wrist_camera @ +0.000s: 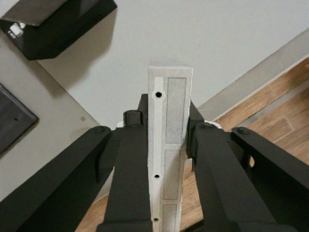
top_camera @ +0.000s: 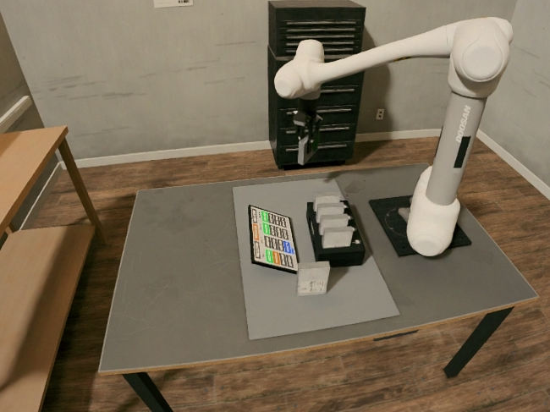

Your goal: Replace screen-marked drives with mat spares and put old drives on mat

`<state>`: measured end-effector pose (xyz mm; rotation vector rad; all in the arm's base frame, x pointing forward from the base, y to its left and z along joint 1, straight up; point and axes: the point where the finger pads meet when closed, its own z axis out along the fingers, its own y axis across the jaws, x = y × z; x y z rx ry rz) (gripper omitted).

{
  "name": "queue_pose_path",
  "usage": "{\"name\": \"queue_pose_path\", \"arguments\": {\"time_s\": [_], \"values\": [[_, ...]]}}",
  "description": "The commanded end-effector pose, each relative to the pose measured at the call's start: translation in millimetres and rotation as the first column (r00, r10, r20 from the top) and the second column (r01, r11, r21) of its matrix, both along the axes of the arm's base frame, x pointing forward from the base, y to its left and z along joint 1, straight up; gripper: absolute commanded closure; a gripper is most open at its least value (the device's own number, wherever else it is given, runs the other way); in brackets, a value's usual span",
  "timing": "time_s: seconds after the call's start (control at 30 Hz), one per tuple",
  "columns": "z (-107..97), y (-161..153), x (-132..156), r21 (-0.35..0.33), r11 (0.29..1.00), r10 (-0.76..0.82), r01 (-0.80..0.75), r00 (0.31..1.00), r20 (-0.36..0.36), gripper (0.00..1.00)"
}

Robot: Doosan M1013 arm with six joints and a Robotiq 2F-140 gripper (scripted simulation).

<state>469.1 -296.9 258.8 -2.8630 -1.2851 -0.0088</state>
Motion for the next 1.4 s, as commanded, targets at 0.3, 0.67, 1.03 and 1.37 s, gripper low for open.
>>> {"name": "queue_pose_path", "arguments": {"time_s": [0.3, 0.67, 1.03, 1.37], "values": [[10.9, -0.2, 0.2, 0.0, 1.0, 0.0, 0.0, 1.0, 0.001, 0.9], [14.2, -0.2, 0.2, 0.0, 1.0, 0.0, 0.0, 1.0, 0.001, 0.9], [14.4, -0.2, 0.2, -0.001, 0.998, 0.057, -0.057, 0.998, 0.001, 0.9], [14.4, -0.2, 0.2, -0.001, 0.986, 0.165, -0.165, 0.986, 0.002, 0.9]]}}
